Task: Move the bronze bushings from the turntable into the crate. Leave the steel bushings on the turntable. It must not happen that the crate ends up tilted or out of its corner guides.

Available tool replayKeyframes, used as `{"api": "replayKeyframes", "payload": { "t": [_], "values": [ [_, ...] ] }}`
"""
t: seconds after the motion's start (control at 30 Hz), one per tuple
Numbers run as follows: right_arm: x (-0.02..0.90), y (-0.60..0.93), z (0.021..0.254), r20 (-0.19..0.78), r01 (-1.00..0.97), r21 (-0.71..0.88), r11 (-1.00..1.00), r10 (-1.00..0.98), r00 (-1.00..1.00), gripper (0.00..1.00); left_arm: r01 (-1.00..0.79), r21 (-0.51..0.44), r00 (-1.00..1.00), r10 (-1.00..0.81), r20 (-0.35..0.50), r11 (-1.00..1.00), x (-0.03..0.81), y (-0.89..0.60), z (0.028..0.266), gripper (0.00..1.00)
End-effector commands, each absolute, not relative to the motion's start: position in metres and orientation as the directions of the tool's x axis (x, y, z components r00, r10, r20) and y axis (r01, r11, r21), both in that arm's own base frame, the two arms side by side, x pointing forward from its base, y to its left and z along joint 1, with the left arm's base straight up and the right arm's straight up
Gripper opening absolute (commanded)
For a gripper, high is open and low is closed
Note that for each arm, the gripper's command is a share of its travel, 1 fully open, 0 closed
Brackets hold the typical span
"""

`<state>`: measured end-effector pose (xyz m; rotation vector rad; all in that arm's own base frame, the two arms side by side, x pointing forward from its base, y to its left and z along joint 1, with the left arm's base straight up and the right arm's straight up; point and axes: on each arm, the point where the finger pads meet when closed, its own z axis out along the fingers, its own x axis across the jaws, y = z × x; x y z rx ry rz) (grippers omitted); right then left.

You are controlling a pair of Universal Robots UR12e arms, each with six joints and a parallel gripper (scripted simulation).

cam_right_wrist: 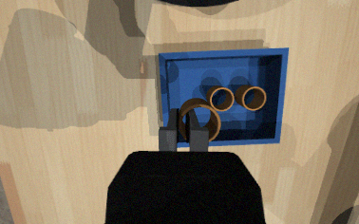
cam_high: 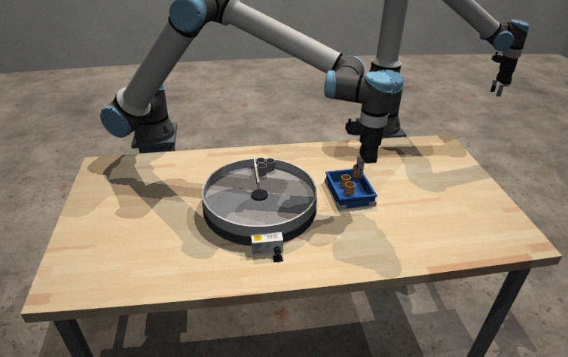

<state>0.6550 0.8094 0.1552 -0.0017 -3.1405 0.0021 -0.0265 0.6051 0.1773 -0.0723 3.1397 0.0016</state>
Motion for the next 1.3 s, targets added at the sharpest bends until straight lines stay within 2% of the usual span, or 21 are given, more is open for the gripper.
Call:
{"api": "replayKeyframes", "payload": {
  "t": [0.0, 1.27],
  "values": [
    [0.6575, 0.8098, 0.1583, 0.0, 0.002, 0.003, 1.0, 0.002, -1.0, 0.0, -0.047, 0.0, -0.999, -0.047, 0.0, 0.999, -0.0284, 0.6034, 0.177, 1.0],
    [0.6585, 0.8089, 0.1583, 0.0, 0.001, 0.003, 1.0, 0.001, -1.0, 0.0, -0.047, 0.0, -0.999, -0.047, 0.0, 0.999, -0.0284, 0.6034, 0.177, 1.0]
  ]
}}
